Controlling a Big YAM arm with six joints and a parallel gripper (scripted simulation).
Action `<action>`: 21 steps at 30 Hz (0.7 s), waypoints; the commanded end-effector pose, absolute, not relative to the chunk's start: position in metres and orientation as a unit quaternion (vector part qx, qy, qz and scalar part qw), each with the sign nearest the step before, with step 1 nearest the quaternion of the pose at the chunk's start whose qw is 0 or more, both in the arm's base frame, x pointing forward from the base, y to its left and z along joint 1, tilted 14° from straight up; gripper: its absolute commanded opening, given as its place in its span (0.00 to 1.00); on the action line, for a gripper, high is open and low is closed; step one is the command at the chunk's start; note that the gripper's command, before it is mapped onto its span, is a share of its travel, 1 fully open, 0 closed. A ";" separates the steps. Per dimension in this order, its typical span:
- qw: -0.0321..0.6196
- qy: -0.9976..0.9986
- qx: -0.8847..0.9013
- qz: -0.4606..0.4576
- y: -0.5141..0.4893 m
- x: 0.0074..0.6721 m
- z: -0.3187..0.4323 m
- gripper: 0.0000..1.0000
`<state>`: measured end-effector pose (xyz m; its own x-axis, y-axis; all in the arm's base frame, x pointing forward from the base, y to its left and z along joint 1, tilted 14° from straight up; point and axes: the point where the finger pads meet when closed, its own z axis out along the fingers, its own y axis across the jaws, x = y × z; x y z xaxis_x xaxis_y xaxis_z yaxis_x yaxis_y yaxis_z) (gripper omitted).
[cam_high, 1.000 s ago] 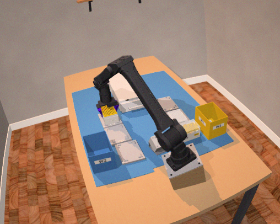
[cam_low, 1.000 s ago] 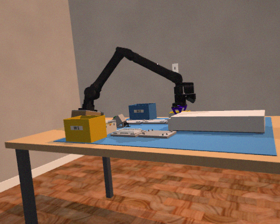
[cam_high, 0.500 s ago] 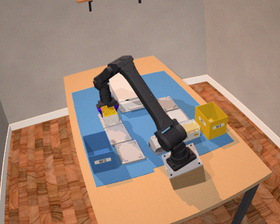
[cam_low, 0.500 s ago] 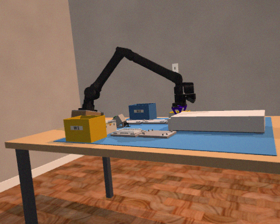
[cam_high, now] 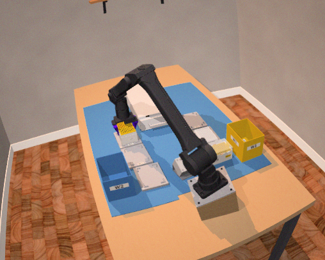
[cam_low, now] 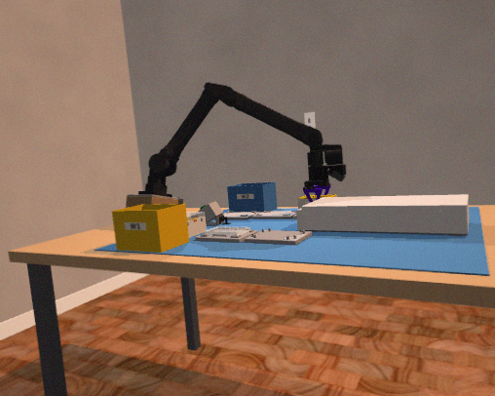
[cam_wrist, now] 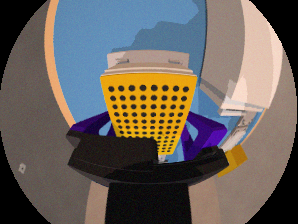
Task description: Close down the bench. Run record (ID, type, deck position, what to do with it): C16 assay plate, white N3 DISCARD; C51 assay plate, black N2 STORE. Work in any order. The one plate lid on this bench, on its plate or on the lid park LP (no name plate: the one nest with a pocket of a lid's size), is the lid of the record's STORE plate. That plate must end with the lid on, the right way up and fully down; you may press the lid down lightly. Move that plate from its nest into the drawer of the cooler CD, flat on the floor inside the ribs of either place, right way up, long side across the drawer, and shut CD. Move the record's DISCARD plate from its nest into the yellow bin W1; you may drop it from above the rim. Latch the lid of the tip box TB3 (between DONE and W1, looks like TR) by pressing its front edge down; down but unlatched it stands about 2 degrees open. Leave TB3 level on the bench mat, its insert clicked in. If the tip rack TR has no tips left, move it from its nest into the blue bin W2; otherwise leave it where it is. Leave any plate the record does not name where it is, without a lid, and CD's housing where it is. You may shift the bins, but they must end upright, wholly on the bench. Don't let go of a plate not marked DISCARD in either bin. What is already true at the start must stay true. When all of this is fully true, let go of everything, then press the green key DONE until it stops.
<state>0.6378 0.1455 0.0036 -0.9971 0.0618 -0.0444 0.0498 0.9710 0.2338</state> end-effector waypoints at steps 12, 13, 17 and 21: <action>0.071 0.989 0.027 0.125 0.139 0.662 0.056 0.00; 0.071 0.989 0.027 0.125 0.139 0.662 0.056 0.00; 0.071 0.989 0.027 0.125 0.139 0.662 0.056 0.00; 0.071 0.989 0.027 0.125 0.139 0.662 0.056 0.00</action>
